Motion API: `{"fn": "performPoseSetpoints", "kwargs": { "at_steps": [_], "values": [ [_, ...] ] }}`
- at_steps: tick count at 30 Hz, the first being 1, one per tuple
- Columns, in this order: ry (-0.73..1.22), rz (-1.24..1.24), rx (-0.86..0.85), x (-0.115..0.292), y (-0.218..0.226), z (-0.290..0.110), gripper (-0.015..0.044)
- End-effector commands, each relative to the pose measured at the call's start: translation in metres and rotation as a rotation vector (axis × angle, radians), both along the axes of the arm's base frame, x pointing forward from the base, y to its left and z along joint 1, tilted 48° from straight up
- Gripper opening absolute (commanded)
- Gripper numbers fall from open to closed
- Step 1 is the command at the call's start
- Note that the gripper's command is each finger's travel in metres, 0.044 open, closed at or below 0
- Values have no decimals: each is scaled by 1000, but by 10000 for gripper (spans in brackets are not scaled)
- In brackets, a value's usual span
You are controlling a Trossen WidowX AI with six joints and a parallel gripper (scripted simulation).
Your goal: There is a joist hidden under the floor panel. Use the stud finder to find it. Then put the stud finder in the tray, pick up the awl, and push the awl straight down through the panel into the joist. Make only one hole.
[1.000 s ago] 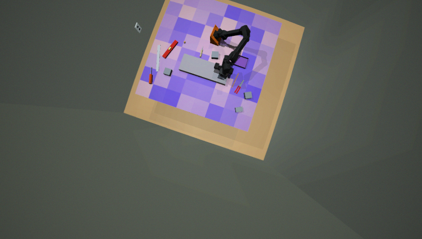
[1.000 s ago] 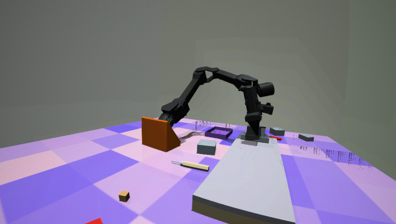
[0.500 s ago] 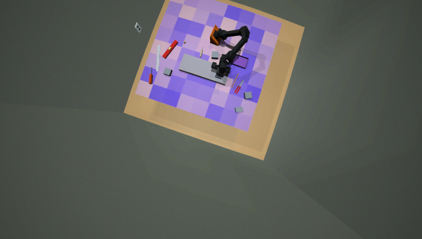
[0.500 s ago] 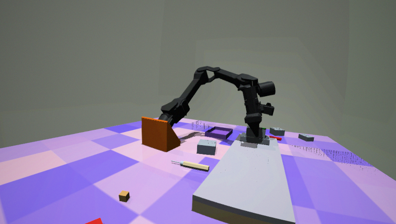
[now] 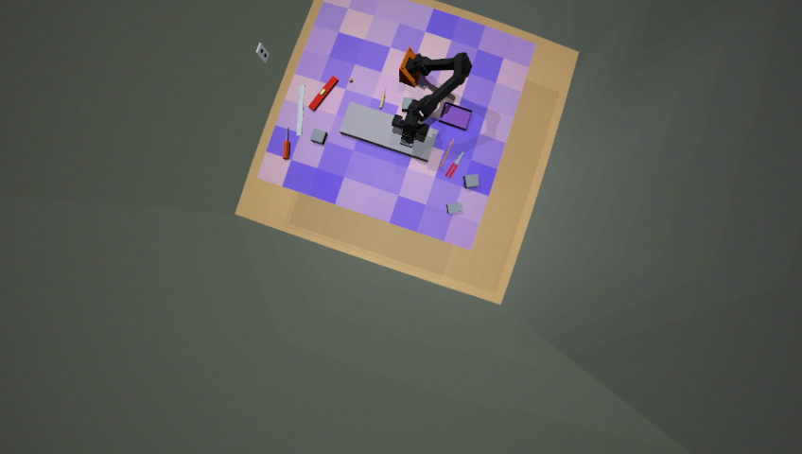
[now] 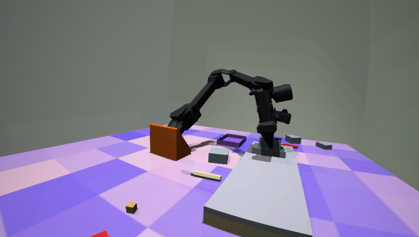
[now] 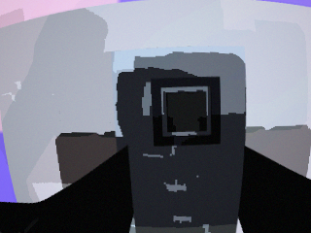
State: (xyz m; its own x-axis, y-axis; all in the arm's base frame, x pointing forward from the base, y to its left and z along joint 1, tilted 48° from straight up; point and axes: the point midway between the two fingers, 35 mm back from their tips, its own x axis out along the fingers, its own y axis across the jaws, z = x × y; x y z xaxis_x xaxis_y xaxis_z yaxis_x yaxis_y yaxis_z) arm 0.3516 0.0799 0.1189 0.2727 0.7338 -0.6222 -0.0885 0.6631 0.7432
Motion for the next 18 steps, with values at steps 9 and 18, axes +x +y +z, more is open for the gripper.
{"fn": "performPoseSetpoints", "kwargs": {
  "at_steps": [9, 18],
  "values": [
    [5, -5, -5, 2, -30, -33, 0],
    [5, -5, -6, 5, -50, -56, 0]
  ]
}}
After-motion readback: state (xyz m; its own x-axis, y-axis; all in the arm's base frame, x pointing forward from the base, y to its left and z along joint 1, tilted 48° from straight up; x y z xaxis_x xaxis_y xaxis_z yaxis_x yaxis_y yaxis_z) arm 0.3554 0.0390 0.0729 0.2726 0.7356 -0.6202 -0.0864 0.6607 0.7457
